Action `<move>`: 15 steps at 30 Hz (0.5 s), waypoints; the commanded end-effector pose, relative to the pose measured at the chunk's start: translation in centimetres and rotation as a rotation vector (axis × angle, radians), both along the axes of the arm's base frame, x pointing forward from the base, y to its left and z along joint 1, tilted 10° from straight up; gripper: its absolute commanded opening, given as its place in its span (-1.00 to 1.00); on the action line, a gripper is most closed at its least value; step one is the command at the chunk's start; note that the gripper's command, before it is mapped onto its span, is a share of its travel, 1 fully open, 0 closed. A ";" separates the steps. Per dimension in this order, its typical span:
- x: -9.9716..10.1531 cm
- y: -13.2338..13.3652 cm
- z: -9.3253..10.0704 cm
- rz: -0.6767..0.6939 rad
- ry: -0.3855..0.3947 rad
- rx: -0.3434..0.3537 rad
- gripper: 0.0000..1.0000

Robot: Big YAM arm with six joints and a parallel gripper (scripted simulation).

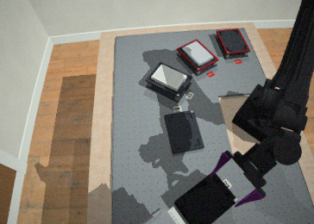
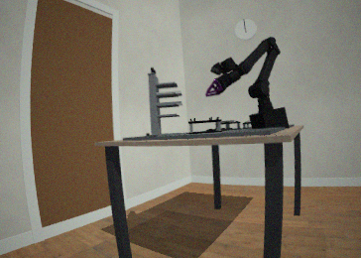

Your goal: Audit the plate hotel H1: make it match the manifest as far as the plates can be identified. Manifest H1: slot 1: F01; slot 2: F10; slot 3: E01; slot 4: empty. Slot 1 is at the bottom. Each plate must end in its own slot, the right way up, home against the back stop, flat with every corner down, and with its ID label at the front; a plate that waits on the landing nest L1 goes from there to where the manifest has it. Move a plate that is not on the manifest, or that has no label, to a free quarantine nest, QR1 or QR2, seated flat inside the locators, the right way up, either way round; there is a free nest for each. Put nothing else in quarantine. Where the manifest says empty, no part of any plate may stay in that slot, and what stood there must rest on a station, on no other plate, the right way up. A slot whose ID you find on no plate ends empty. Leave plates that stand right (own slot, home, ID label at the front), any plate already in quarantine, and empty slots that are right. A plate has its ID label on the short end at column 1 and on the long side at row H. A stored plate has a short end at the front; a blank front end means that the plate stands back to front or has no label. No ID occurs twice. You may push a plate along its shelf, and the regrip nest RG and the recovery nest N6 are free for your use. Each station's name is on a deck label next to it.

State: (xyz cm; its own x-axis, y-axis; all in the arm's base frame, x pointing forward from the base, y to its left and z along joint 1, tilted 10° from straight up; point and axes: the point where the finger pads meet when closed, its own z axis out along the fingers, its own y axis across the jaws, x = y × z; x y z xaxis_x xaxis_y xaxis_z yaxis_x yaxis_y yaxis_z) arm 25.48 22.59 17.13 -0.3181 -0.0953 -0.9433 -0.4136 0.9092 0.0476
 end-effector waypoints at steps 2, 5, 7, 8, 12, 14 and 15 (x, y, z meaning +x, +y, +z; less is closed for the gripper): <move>0.8 0.0 -1.3 -0.011 -0.011 0.000 1.00; 0.8 0.0 -1.7 -0.011 -0.011 0.000 1.00; 0.9 0.1 -2.3 -0.011 -0.011 0.000 1.00; 1.0 0.1 -2.7 -0.011 -0.011 -0.001 1.00; 1.1 0.2 -3.7 -0.013 -0.010 0.000 1.00; 1.5 0.5 -3.3 -0.011 -0.015 0.005 1.00; 2.1 1.2 -2.0 -0.011 -0.030 0.025 1.00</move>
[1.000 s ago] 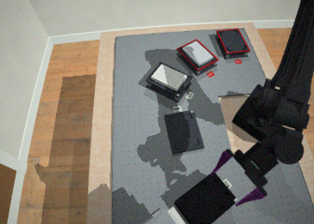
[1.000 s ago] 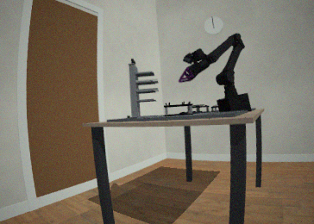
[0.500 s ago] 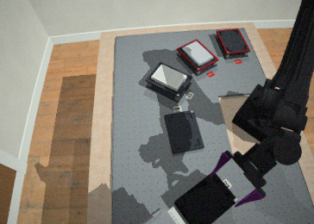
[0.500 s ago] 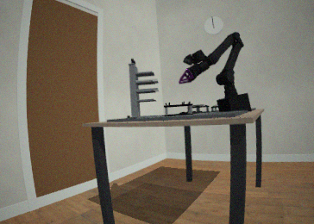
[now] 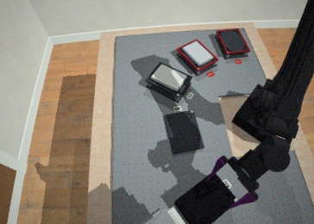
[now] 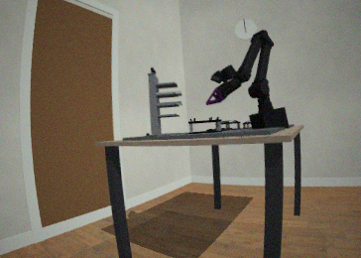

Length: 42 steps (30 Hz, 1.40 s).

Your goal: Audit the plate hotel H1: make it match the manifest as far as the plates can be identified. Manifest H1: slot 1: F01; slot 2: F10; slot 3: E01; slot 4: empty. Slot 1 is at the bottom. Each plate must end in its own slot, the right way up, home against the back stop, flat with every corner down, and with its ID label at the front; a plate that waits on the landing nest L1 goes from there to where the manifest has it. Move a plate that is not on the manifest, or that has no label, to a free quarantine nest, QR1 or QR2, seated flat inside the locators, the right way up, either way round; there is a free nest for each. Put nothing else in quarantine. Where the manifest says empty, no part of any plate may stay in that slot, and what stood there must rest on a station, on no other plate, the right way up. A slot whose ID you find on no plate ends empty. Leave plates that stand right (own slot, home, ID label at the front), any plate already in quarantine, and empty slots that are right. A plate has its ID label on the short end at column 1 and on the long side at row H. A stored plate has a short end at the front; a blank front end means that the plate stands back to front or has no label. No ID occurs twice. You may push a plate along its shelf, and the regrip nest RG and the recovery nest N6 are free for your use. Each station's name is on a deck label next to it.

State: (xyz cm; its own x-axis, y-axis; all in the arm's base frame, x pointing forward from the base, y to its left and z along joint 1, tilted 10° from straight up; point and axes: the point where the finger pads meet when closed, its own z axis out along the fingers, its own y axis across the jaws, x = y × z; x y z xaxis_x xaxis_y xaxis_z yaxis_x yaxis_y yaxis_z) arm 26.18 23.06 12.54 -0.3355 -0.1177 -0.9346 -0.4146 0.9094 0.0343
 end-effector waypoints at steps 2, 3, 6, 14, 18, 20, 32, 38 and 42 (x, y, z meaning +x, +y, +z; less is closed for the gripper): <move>2.0 1.3 3.5 -0.013 -0.061 0.063 1.00; 2.1 1.3 3.5 -0.013 -0.059 0.061 1.00; 2.4 1.4 3.5 -0.013 -0.060 0.061 1.00; 3.2 1.8 3.6 -0.013 -0.061 0.059 1.00; 3.7 2.0 3.7 -0.013 -0.061 0.059 1.00; 4.0 2.0 3.8 -0.013 -0.061 0.058 1.00; 5.2 2.5 4.0 -0.013 -0.062 0.057 1.00; 6.0 2.8 4.1 -0.013 -0.063 0.056 1.00; 6.2 2.9 4.1 -0.013 -0.063 0.056 1.00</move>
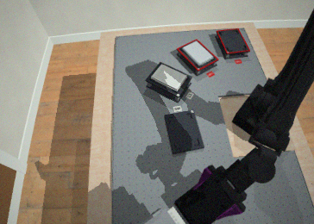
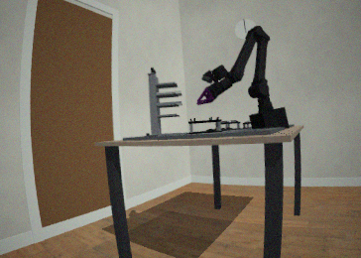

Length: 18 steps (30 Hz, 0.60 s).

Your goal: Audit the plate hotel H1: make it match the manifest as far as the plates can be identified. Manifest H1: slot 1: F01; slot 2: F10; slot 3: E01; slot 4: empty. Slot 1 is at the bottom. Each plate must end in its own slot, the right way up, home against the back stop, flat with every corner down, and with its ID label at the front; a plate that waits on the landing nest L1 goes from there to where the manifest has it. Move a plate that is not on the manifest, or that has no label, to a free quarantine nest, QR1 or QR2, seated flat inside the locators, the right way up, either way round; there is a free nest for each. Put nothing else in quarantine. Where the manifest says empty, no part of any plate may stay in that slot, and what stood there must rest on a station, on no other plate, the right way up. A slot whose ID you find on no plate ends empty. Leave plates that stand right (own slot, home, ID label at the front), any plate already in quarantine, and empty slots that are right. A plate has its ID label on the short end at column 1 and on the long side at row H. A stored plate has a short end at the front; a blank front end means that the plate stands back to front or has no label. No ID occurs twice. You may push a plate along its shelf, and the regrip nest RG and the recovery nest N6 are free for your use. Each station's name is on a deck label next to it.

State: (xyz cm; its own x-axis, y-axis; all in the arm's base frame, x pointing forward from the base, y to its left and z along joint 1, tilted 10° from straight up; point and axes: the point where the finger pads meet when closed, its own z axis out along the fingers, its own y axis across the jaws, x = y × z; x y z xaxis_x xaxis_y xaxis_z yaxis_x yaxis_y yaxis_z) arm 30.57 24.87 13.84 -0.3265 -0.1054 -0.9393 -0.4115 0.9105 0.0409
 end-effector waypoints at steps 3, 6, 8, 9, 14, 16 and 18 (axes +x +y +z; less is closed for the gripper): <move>2.2 1.2 2.9 -0.009 -0.053 0.043 1.00; 2.6 1.4 2.9 -0.009 -0.054 0.043 1.00; 2.8 1.5 3.0 -0.009 -0.054 0.043 1.00; 2.9 1.5 3.0 -0.009 -0.054 0.043 1.00; 3.6 1.8 3.1 -0.009 -0.054 0.042 1.00; 3.6 1.8 3.1 -0.009 -0.054 0.042 1.00; 3.8 1.9 3.2 -0.009 -0.055 0.042 1.00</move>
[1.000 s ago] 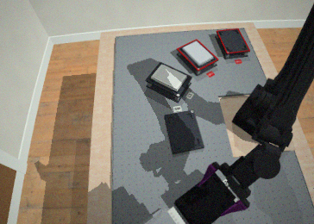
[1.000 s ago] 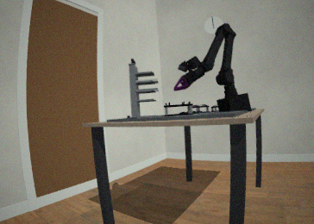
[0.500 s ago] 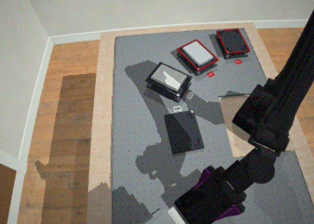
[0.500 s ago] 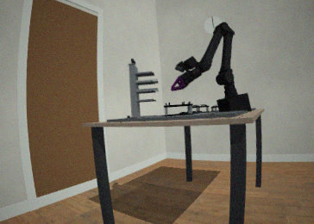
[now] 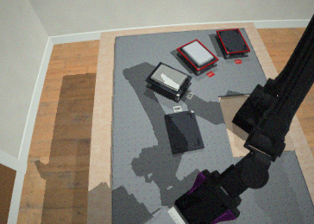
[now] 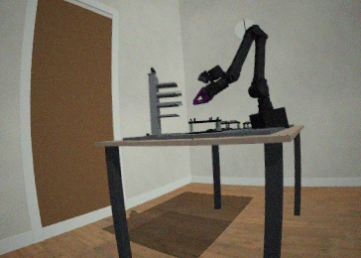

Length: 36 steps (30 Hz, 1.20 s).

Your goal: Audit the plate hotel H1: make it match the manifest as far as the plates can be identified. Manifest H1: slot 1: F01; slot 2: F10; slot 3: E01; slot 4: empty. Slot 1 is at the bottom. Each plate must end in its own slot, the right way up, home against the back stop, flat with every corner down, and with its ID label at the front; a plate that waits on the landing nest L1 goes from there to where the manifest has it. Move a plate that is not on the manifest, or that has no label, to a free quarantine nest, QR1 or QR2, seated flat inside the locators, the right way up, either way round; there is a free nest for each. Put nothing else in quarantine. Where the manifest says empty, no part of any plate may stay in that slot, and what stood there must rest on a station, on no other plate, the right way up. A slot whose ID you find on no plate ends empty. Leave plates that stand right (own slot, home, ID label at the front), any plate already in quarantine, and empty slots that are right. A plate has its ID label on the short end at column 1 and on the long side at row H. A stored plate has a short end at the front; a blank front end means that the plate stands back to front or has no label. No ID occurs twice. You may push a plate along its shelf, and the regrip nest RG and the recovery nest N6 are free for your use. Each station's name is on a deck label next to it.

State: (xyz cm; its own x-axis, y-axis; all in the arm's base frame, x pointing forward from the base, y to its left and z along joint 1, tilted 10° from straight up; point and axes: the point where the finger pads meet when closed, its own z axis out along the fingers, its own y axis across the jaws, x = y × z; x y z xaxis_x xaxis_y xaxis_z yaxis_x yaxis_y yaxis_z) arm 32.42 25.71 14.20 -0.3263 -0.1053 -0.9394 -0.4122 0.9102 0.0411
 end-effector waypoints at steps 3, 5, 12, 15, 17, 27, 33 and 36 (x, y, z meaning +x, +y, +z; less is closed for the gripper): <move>2.3 1.2 2.9 -0.010 -0.055 0.041 1.00; 2.6 1.3 2.9 -0.010 -0.055 0.041 1.00; 3.4 1.6 3.1 -0.010 -0.055 0.040 1.00; 3.6 1.7 3.1 -0.009 -0.056 0.040 1.00; 3.8 1.8 3.1 -0.010 -0.055 0.041 1.00; 5.0 2.3 3.4 -0.010 -0.056 0.040 1.00; 5.5 2.4 3.5 -0.011 -0.056 0.042 1.00; 5.9 2.6 3.6 -0.009 -0.057 0.039 1.00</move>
State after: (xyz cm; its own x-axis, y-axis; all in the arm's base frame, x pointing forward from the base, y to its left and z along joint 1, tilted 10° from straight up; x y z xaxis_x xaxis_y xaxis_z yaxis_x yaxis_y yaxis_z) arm 36.17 27.39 14.92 -0.3264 -0.1055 -0.9393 -0.4129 0.9099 0.0413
